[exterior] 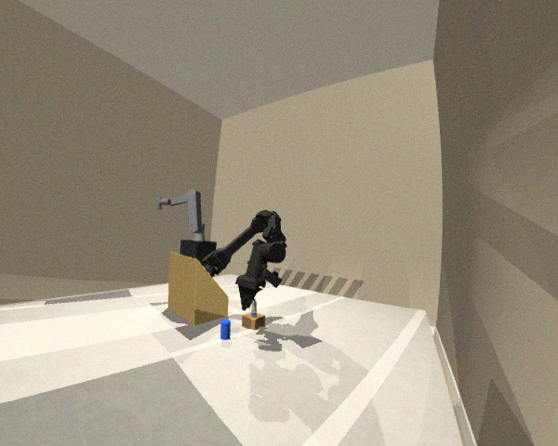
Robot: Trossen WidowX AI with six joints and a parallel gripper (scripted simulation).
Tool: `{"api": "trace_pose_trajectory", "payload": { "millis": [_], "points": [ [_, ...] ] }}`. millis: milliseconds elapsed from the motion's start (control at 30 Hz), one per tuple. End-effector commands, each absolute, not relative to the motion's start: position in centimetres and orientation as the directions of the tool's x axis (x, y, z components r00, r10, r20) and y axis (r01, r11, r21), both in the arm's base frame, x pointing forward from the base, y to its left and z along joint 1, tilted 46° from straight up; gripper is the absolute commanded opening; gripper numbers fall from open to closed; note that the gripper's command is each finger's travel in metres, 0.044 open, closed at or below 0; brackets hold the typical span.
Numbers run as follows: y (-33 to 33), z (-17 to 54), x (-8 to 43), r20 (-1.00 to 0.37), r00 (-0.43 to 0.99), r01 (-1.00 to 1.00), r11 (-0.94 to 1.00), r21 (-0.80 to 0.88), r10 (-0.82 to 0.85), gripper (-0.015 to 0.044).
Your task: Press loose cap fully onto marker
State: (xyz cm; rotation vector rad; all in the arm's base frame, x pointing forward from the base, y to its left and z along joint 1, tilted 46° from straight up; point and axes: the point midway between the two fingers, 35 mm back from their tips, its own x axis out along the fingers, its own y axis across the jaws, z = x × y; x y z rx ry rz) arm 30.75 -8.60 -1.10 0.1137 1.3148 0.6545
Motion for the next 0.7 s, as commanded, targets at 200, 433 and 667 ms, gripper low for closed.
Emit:
{"api": "trace_pose_trajectory", "payload": {
  "millis": [200,433,667],
  "points": [
    [-12.1,-3.1,24.9,-0.697,0.169,-0.363,0.702,0.613,0.697,0.0255],
    [-10.4,-4.8,25.3,-0.697,0.17,-0.364,0.701,0.613,0.697,0.0255],
    [-9.2,-5.8,25.5,-0.696,0.17,-0.364,0.701,0.614,0.698,0.0255]
  ]
}}
